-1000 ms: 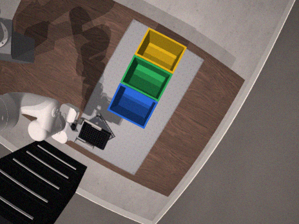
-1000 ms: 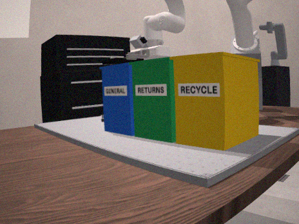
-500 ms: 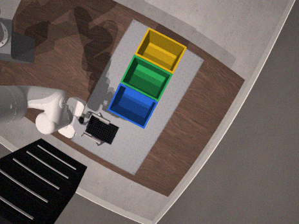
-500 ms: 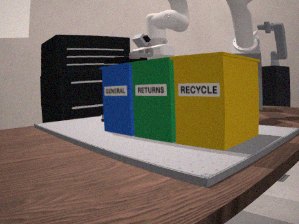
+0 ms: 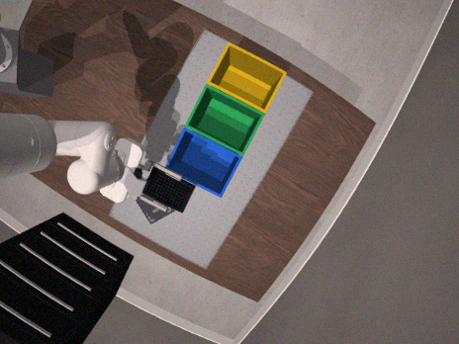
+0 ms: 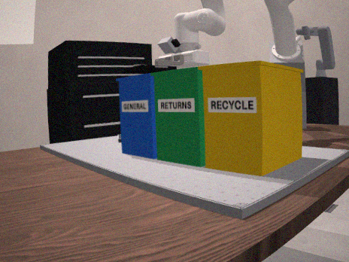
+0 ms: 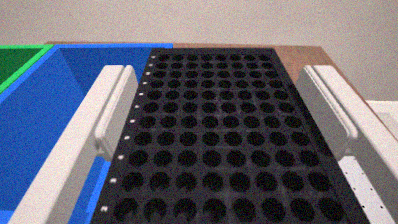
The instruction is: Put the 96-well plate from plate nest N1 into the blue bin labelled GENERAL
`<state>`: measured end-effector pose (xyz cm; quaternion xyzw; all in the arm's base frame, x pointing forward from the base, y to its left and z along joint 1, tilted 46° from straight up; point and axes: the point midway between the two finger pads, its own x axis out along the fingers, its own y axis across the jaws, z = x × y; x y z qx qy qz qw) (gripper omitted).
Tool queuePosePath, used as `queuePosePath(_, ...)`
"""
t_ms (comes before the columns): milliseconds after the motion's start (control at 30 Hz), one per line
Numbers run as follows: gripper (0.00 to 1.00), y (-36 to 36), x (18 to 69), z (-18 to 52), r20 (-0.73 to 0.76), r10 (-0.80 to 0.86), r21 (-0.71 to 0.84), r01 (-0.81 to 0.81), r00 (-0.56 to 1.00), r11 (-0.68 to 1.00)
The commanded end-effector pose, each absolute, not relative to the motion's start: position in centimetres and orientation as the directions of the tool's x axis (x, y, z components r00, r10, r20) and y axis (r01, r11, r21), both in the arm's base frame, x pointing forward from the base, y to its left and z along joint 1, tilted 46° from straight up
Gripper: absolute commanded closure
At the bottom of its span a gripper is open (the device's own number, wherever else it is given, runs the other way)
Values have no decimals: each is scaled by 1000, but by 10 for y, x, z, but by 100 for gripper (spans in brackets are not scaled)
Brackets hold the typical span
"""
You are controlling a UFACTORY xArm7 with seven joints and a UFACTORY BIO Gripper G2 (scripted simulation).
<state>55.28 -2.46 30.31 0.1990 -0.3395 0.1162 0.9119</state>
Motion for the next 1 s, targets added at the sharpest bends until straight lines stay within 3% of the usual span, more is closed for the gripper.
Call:
queuePosePath(0, 100, -16, 554, 310, 666, 75, 284, -344, 743, 895)
queuePosePath(967, 100, 61, 557, 358, 666, 75, 284, -345, 743, 895)
